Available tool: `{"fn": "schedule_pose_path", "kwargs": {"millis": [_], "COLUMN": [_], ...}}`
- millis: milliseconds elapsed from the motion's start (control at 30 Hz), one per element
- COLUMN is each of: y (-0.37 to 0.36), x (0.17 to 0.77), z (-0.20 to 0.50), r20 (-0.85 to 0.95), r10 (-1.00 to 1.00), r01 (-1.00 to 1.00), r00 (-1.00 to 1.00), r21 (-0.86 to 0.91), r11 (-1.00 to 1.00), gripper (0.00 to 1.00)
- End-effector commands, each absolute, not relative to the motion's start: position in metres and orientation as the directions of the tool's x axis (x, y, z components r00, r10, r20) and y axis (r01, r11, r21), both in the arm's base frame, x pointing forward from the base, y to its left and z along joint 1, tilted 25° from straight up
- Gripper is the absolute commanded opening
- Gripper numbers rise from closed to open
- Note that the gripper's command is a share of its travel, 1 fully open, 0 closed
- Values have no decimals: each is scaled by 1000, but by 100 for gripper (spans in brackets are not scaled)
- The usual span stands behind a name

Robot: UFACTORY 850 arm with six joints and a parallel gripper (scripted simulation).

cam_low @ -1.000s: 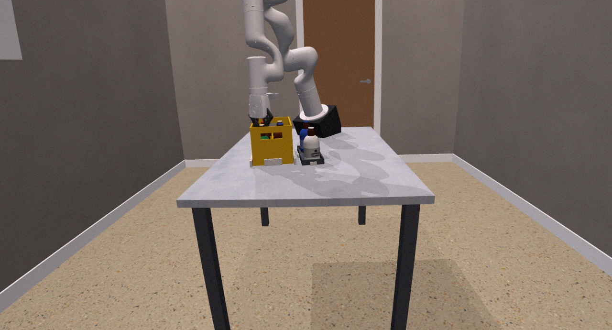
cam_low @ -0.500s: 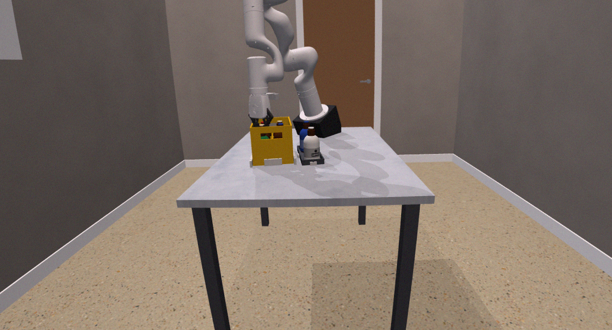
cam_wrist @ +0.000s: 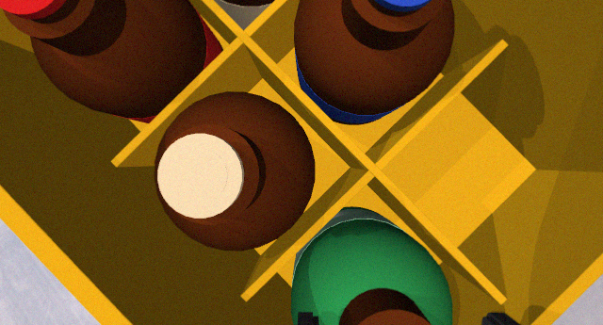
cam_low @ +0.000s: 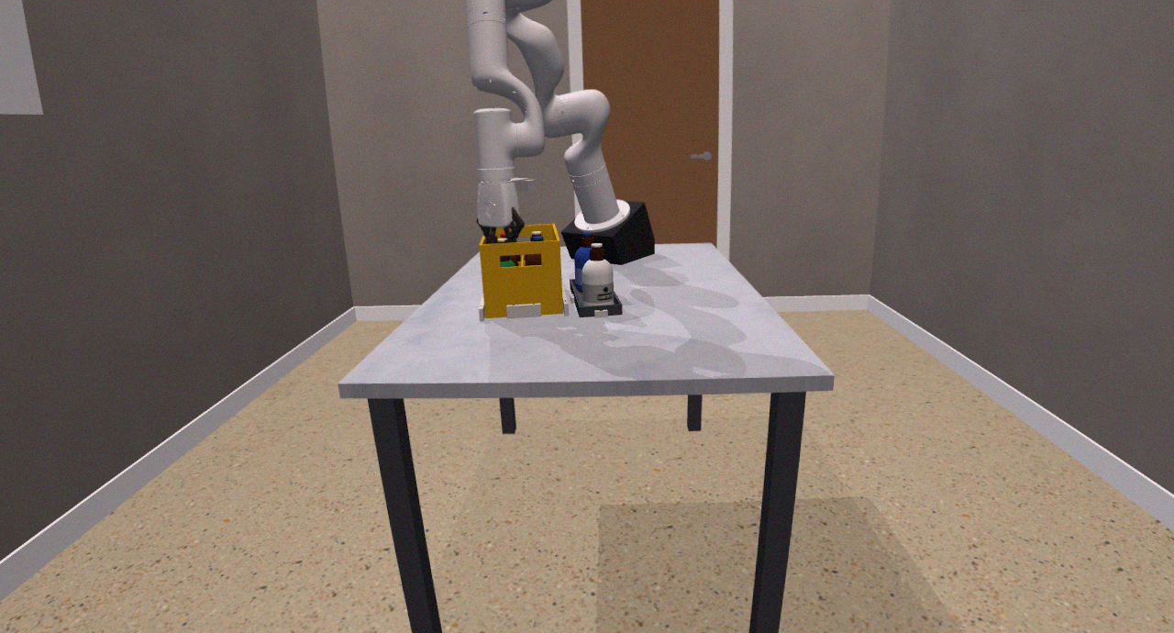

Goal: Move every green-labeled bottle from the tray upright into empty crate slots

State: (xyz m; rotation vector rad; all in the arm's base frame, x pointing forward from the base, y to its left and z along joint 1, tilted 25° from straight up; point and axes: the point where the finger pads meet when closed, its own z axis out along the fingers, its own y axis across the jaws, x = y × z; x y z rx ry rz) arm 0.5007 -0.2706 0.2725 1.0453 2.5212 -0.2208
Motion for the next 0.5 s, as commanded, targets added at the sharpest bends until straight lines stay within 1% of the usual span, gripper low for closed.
{"fn": "schedule_pose_path", "kwargs": {"millis": [0,467], "y": [-271,-270], "x": [501,501], "z": [273,274], "r20": [-422,-422], "r10": [643,643], "r01": [706,706], "r00": [-639,-639], "r21": [8,8], "r11": [708,708], "gripper": [66,66]}}
